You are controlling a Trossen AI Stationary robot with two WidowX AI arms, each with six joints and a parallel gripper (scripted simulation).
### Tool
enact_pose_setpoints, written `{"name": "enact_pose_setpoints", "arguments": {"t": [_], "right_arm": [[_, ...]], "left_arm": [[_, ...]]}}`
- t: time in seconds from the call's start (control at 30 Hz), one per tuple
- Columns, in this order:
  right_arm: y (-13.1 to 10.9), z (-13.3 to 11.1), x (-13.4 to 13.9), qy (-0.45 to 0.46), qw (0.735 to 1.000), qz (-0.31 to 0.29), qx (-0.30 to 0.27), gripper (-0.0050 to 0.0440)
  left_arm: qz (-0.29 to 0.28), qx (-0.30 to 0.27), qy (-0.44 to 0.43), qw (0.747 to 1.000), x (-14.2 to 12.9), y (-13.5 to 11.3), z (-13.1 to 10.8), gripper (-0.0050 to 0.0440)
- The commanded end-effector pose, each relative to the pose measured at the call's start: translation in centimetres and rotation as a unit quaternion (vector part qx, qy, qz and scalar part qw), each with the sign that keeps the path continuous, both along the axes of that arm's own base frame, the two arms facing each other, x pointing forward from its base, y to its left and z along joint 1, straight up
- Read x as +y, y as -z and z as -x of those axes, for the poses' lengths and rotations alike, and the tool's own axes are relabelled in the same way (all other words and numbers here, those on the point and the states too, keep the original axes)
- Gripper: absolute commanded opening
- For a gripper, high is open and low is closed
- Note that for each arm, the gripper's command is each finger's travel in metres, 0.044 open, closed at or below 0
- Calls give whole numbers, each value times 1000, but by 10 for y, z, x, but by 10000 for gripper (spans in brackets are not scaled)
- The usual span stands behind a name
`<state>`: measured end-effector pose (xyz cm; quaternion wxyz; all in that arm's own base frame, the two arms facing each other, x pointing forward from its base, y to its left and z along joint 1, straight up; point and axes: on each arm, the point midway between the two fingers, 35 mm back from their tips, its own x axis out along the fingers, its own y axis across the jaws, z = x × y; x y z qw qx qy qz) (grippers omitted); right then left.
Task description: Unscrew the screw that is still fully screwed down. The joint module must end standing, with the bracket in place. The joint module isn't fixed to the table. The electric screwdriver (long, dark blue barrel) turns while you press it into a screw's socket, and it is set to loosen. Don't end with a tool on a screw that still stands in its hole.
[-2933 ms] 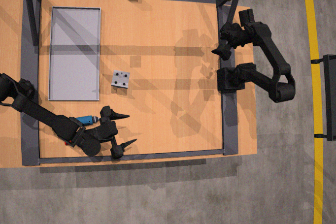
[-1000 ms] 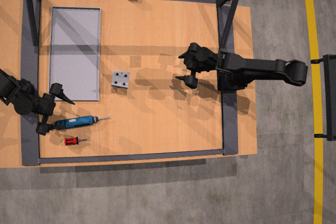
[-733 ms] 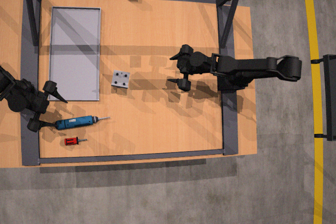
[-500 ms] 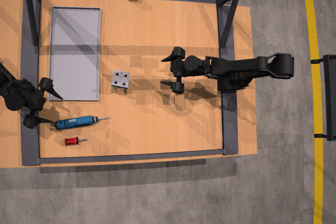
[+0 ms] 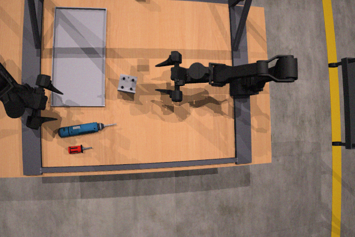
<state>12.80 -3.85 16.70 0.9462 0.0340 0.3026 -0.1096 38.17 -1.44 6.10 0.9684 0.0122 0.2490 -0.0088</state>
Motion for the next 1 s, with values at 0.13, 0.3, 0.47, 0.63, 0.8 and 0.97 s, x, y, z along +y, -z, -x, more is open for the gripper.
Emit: {"name": "enact_pose_setpoints", "arguments": {"t": [0.13, 0.3, 0.47, 0.63, 0.8, 0.97], "right_arm": [[-5, 1, 9, -35, 999, -5, -5, 440], [-5, 1, 11, -42, 999, -4, -7, 440], [-6, 1, 11, -41, 999, 1, -7, 440], [-6, 2, 9, -36, 999, 2, -7, 440], [-6, 3, 4, -15, 1000, 4, -7, 440], [-6, 5, -1, 5, 1000, 5, -7, 440]], "left_arm": [[9, -32, -8, 999, 3, -9, -16, 440], [11, -37, -9, 999, 4, -11, -19, 440], [11, -39, -9, 999, 4, -11, -19, 440], [12, -41, -10, 999, 4, -11, -20, 440], [12, -42, -10, 999, 4, -11, -20, 440], [12, -43, -10, 999, 4, -12, -21, 440]]}}
